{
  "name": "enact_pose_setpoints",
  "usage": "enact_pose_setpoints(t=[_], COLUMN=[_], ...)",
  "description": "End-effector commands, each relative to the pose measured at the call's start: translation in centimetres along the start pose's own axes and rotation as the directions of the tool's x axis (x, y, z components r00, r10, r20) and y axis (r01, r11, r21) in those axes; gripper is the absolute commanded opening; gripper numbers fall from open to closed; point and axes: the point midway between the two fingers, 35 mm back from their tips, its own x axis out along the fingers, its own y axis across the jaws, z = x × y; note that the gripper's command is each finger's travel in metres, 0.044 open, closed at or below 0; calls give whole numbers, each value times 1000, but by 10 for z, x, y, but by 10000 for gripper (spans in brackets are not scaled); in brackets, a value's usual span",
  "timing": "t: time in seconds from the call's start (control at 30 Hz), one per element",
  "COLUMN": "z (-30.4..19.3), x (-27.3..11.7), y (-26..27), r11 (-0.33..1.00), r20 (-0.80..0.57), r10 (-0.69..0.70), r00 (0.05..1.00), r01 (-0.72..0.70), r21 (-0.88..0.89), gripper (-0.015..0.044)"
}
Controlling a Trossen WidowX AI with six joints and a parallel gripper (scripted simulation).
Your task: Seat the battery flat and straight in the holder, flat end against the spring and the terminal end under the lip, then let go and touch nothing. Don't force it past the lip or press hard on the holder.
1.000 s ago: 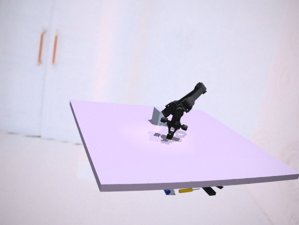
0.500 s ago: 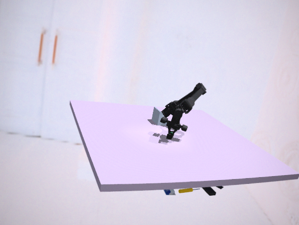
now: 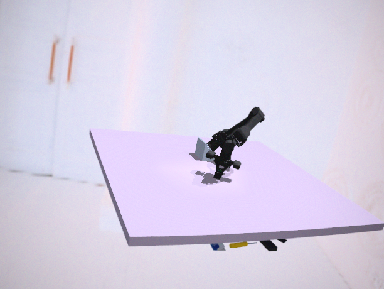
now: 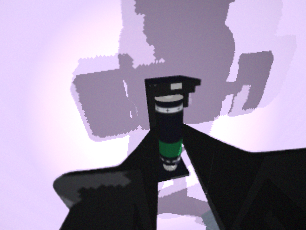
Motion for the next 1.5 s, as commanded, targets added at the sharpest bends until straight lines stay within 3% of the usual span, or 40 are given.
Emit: enact_pose_setpoints(t=[0.0,0.9,1.03,1.47], z=[2,8,8,7], x=[2,2,2,-14], y=[0,0,0,-1], r11=[1000,1000,1000,1000], r20=[-11,-14,-14,-12], r10=[2,-1,-1,-1], r00=[1000,1000,1000,1000], r01=[-2,1,1,1], r21=[2,3,3,4], gripper=[74,74,176,176])
